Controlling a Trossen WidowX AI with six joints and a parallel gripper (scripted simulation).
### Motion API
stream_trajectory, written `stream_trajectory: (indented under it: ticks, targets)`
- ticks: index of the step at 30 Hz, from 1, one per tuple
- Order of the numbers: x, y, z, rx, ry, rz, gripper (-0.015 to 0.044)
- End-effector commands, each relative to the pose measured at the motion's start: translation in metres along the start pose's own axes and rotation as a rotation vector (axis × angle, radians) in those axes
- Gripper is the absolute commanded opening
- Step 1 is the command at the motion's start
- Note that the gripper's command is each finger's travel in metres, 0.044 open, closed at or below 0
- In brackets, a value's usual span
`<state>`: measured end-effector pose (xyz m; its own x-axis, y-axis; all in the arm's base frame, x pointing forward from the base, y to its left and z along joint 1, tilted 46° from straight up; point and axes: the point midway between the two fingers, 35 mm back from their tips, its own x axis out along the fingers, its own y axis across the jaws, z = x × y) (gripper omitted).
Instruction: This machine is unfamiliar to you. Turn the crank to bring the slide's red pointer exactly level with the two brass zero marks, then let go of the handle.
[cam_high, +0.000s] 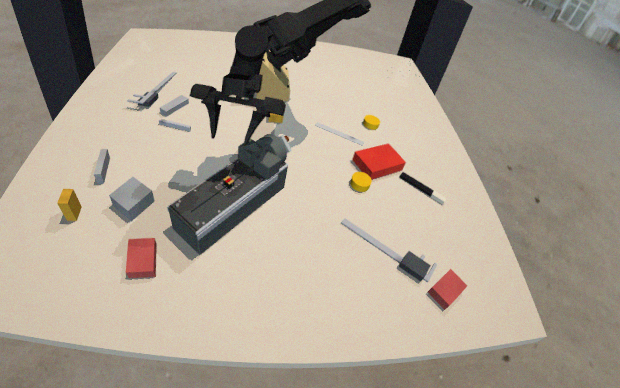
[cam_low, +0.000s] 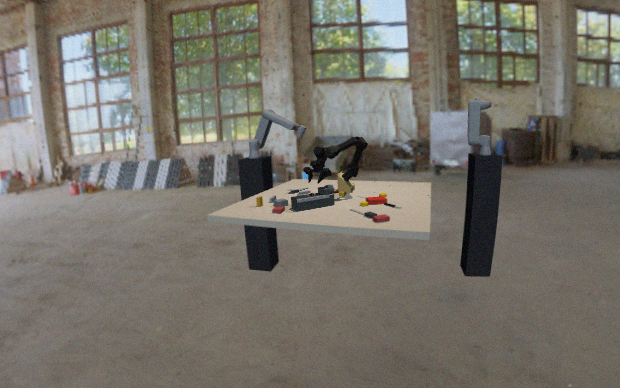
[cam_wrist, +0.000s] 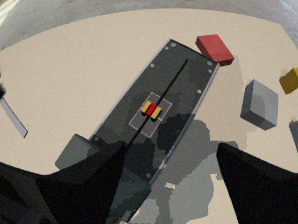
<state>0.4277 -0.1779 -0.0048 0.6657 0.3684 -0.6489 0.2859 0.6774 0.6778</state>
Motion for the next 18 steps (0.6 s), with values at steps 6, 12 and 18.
stream_trajectory:
  ticks: [6, 12, 18]
  targets:
    - [0.0, -0.0001, 0.0, 0.0, 0.0, 0.0, 0.0099]
    - [0.0, -0.0001, 0.0, 0.0, 0.0, 0.0, 0.0]
    - [0.0, -0.0001, 0.0, 0.0, 0.0, 0.0, 0.0]
